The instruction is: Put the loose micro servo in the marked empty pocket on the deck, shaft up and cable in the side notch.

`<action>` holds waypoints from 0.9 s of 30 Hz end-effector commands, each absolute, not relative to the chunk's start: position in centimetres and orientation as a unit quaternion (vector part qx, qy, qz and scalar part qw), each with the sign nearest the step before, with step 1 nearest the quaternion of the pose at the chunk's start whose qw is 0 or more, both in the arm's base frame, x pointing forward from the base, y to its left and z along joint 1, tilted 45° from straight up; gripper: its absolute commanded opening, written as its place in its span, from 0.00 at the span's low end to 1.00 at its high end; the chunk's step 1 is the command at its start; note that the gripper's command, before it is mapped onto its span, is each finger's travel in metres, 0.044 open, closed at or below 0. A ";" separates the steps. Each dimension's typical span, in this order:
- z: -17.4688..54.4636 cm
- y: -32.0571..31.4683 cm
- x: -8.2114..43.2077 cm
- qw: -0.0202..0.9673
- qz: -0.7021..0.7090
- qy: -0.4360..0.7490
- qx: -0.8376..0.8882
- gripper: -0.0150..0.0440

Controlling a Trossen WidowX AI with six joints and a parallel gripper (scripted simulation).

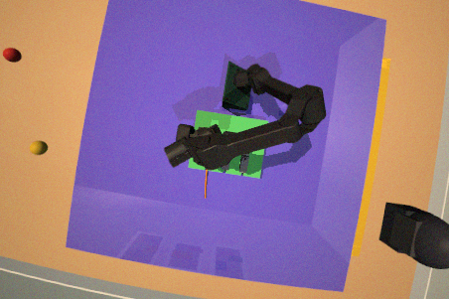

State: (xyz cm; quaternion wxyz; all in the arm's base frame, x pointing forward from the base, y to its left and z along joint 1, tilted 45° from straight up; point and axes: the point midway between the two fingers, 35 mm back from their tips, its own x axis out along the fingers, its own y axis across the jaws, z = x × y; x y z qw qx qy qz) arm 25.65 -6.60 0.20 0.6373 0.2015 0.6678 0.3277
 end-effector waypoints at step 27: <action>4.1 -9.9 25.5 0.635 0.331 0.669 0.200 1.00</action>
